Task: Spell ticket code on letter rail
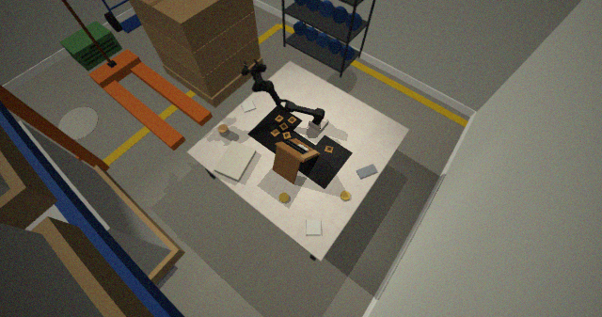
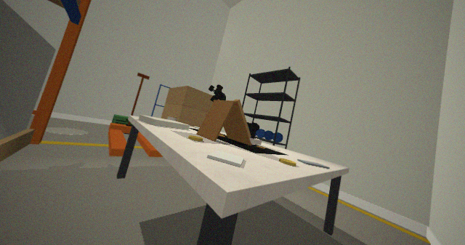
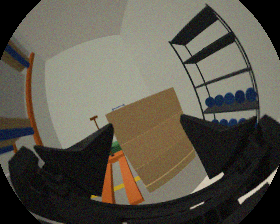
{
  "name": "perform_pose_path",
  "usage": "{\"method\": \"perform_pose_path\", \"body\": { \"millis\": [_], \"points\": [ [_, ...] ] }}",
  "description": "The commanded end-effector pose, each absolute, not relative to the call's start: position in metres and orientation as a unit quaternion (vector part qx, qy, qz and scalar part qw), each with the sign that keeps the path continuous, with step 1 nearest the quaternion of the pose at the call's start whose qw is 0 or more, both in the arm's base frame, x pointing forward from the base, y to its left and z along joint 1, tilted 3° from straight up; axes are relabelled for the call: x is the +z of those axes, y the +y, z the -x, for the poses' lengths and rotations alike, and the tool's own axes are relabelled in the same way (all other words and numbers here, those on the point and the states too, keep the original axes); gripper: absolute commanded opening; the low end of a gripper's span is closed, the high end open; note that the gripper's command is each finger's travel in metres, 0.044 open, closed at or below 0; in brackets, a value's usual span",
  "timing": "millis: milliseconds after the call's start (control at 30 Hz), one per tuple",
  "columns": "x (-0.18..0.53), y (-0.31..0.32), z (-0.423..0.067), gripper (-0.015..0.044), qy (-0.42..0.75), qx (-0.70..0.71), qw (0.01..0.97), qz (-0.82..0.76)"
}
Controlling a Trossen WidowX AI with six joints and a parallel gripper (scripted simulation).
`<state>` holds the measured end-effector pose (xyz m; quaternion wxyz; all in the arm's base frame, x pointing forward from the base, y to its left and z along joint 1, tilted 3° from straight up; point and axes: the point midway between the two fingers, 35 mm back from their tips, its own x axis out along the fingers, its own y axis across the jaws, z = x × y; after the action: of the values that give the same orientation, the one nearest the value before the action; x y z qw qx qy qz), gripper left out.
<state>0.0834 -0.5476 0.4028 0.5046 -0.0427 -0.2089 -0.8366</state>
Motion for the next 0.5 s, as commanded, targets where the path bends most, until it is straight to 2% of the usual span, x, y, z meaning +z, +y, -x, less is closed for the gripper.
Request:
{"method": "perform_pose_path", "body": {
  "millis": [0,167,467],
  "points": [
    [0.404,-0.547,-0.083,0.0426,-0.209,-0.837,0.504,0.044],
    [0.44,-0.527,-0.051,0.044,-0.226,-0.839,0.485,0.093],
    [0.527,-0.444,0.032,0.044,-0.246,-0.848,0.397,0.252]
  ]
}}
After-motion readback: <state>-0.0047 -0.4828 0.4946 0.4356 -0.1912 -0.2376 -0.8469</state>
